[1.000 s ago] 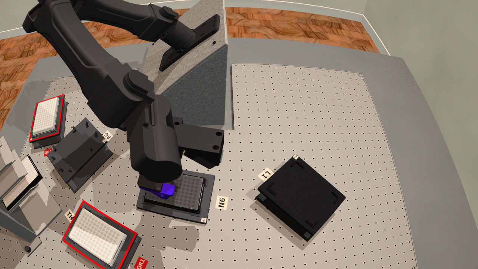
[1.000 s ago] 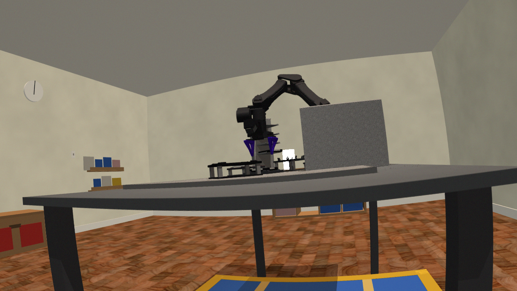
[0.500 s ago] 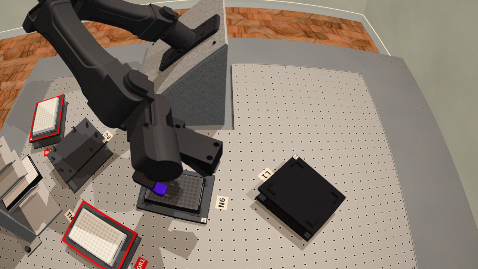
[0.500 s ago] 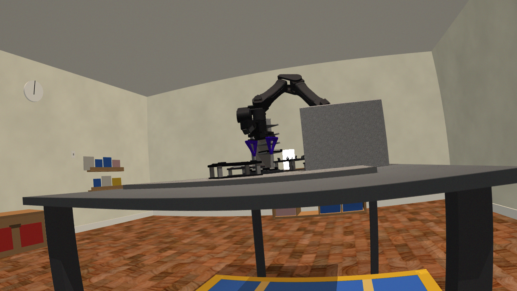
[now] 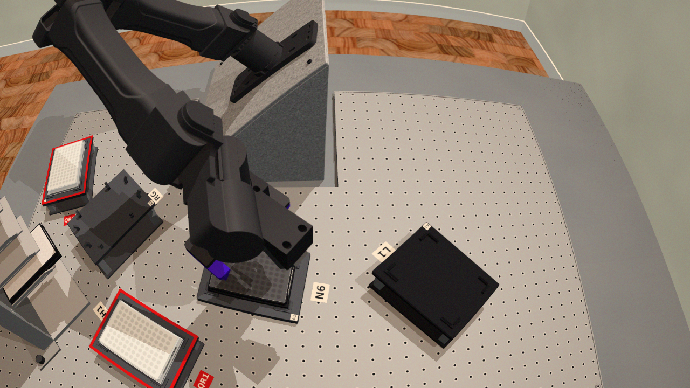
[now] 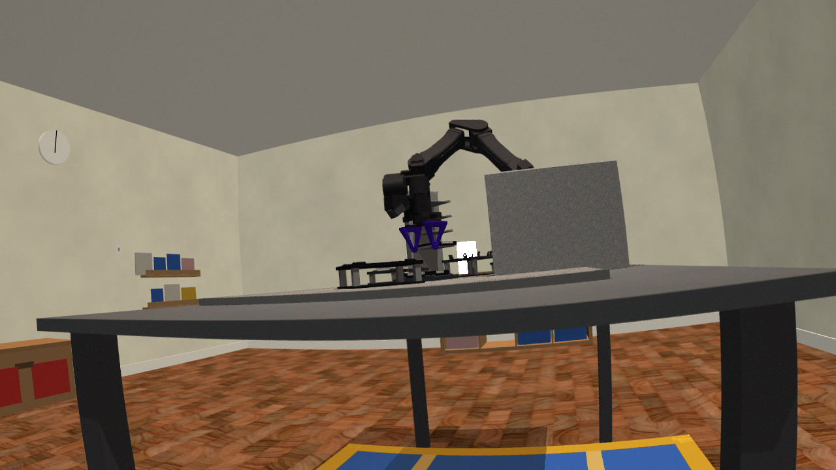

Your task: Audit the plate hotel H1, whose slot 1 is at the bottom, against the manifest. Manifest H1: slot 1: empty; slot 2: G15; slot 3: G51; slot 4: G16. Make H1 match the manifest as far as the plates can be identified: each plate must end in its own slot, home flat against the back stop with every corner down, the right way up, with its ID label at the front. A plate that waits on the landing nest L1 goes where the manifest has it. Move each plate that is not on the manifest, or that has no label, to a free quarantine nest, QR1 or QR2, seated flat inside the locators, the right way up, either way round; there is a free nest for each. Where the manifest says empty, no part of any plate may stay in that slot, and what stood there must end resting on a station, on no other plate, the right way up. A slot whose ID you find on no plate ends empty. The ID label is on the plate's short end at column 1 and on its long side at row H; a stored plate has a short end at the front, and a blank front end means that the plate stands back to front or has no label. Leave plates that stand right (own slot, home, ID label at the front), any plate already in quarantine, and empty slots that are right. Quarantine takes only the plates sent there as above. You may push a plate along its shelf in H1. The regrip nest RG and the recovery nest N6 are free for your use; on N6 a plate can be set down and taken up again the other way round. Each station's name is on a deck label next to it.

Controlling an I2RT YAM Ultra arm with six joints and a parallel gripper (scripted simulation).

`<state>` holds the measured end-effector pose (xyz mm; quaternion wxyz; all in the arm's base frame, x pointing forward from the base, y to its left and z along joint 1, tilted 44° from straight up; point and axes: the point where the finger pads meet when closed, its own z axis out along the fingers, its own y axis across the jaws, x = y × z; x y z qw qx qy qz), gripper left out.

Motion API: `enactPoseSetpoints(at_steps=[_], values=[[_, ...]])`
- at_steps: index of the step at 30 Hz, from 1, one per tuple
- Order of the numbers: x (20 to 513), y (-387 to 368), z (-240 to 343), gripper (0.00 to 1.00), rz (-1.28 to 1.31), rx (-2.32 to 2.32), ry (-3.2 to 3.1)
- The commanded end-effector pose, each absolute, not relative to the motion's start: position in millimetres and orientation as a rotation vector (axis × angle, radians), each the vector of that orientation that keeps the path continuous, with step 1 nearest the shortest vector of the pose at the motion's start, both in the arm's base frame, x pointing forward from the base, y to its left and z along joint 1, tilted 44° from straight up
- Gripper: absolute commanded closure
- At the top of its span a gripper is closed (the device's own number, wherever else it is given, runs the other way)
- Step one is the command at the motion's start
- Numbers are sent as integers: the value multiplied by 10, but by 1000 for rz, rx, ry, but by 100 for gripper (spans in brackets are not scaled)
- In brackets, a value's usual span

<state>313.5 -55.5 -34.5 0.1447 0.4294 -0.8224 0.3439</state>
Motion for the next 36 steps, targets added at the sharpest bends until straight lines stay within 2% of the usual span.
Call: enactPoseSetpoints(at_steps=[1, 36], values=[[3153, -523, -330, 0, 1021, 1141, -2457], [3153, -523, -330, 0, 1158, 361, -2876]])
